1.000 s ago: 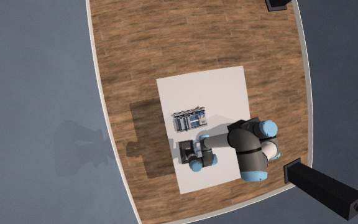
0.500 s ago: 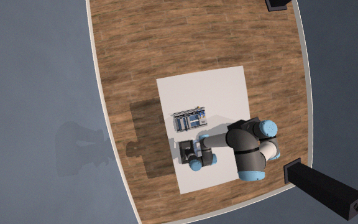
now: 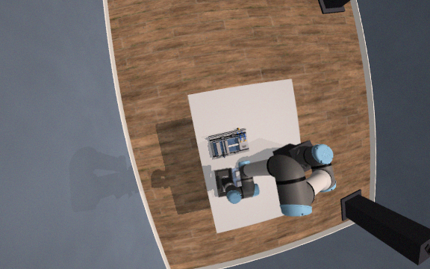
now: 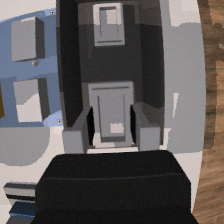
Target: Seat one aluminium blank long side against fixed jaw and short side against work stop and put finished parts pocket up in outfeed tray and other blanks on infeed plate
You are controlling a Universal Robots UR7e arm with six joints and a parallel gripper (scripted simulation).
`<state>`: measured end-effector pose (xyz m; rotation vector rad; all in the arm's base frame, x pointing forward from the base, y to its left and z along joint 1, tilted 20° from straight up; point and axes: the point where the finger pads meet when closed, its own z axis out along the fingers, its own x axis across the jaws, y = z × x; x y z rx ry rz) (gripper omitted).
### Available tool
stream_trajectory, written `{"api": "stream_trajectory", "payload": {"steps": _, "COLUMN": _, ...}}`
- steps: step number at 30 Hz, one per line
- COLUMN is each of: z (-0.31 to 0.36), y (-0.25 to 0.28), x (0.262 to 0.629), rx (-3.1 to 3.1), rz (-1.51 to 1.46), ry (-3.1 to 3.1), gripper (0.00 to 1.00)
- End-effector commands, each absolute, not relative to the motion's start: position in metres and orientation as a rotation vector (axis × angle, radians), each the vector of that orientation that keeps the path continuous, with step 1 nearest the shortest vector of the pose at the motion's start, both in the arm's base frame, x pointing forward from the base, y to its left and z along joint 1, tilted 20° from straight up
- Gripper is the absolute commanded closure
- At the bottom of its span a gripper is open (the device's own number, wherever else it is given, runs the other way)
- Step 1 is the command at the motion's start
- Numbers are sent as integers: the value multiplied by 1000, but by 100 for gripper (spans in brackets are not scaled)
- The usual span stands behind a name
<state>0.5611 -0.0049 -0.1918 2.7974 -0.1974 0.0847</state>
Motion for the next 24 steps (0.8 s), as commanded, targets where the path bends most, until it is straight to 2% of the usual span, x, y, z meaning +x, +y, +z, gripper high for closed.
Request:
{"api": "stream_trajectory", "payload": {"steps": 1, "z": -201, "y": -8, "x": 562, "rx": 2797, "rz": 87, "ry": -197, "gripper": 100}}
{"api": "stream_trajectory", "payload": {"steps": 24, "z": -237, "y": -21, "x": 564, "rx": 2797, "rz": 87, "ry": -197, "gripper": 100}}
